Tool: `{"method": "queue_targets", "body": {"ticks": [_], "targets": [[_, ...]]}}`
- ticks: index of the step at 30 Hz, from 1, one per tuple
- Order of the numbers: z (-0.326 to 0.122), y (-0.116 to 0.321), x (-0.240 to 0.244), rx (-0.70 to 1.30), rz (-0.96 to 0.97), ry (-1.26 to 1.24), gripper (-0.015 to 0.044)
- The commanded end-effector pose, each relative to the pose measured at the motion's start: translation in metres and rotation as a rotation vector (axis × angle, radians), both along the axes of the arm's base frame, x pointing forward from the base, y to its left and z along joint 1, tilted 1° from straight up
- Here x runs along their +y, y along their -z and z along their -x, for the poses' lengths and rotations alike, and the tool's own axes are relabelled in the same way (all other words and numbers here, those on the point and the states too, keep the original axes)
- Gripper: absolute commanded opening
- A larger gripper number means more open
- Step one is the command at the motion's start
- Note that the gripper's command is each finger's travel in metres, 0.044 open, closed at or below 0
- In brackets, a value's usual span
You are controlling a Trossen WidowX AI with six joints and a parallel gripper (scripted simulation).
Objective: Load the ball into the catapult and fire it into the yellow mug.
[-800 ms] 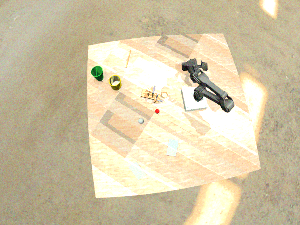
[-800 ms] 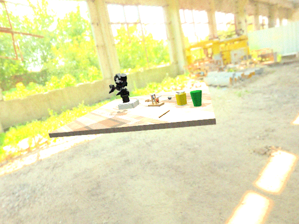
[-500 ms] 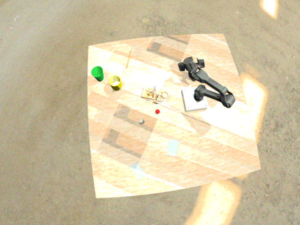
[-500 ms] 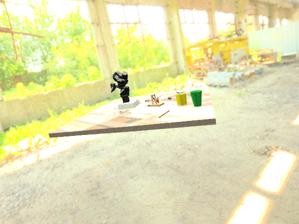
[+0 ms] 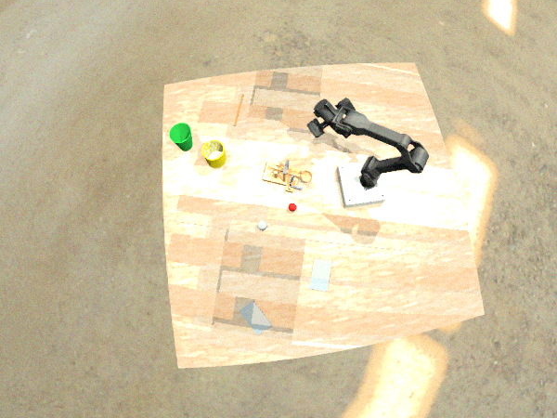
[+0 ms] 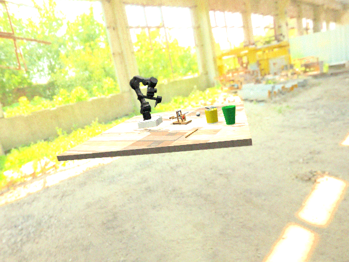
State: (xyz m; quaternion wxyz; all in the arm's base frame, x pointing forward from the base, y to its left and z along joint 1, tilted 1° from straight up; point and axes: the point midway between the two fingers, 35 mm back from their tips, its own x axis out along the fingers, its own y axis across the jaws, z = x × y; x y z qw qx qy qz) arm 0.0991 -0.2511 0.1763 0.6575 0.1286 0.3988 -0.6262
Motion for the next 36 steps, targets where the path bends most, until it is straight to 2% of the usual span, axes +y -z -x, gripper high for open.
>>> {"method": "queue_targets", "body": {"ticks": [1, 13, 25, 32, 36], "targets": [[-0.03, 0.001, -0.001, 0.011, -0.09, -0.097, 0.044], [-0.133, 0.013, 0.015, 0.05, -0.389, -0.37, 0.044], [-0.229, 0.044, 0.063, 0.125, -0.684, -0.6, 0.044], [-0.243, 0.055, 0.083, 0.14, -0.771, -0.633, 0.044], [-0.245, 0.097, 0.081, 0.14, -0.771, -0.633, 0.044]]}}
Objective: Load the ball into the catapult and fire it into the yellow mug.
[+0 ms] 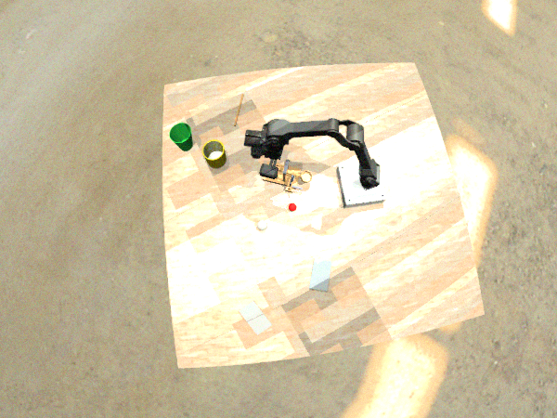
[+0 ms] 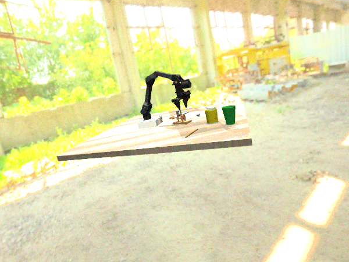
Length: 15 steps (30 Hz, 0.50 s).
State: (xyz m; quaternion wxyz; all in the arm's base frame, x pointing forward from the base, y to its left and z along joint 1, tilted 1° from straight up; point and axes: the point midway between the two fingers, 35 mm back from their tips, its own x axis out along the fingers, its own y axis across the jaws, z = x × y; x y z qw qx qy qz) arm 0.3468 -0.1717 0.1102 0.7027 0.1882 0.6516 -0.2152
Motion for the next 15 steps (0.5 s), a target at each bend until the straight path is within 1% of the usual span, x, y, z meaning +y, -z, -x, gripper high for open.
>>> {"method": "queue_targets", "body": {"ticks": [1, 15], "targets": [[0.003, 0.033, 0.002, 0.028, -0.022, -0.001, 0.044], [0.002, 0.048, 0.001, 0.028, -0.022, -0.001, 0.044]]}}
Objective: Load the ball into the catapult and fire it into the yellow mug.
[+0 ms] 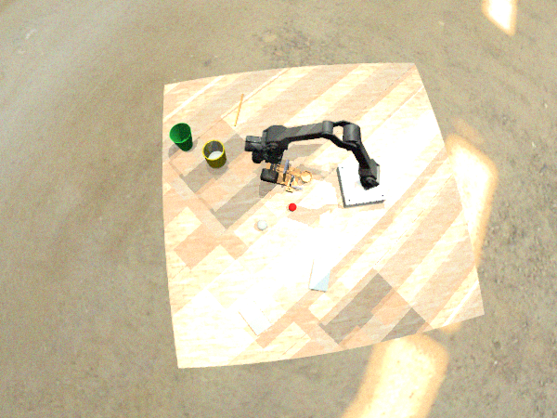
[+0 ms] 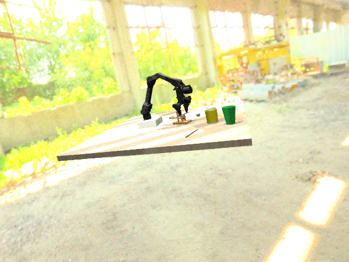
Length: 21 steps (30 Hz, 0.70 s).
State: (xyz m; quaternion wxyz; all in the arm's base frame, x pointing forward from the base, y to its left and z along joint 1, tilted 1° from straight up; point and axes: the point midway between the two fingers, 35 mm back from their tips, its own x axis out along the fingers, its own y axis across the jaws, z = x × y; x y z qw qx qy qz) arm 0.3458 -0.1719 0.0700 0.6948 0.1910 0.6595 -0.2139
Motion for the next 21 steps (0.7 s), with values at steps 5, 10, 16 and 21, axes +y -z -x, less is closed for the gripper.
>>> {"method": "queue_targets", "body": {"ticks": [5, 10, 16, 21], "targets": [[0.001, 0.016, 0.001, 0.008, -0.01, -0.003, 0.044], [0.0, 0.024, 0.0, 0.008, -0.01, -0.003, 0.044], [0.0, 0.034, 0.0, 0.008, -0.01, -0.003, 0.044], [0.0, 0.042, 0.0, 0.008, -0.01, -0.003, 0.044]]}}
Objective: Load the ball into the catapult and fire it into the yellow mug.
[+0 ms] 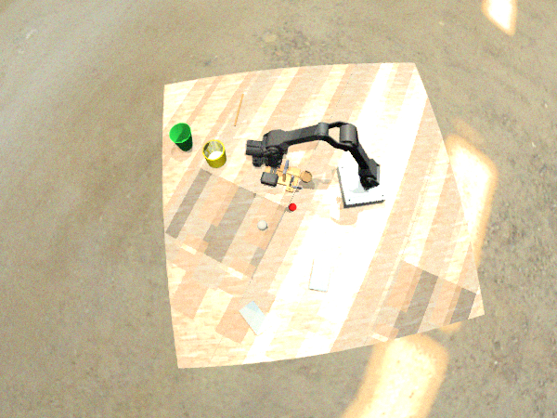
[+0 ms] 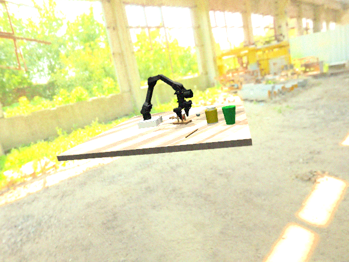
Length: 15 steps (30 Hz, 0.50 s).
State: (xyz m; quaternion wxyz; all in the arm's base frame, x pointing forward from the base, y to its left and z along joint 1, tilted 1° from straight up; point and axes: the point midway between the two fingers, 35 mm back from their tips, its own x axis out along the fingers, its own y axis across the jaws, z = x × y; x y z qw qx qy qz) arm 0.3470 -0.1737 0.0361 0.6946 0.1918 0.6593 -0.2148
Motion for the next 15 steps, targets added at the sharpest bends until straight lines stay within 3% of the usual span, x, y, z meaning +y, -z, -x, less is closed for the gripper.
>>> {"method": "queue_targets", "body": {"ticks": [1, 7, 15], "targets": [[0.0017, 0.0098, 0.0013, 0.009, -0.01, -0.005, 0.044], [0.0018, 0.0122, 0.0013, 0.009, -0.01, -0.005, 0.044], [0.0009, 0.0087, 0.0002, 0.004, -0.002, 0.0, 0.023]]}}
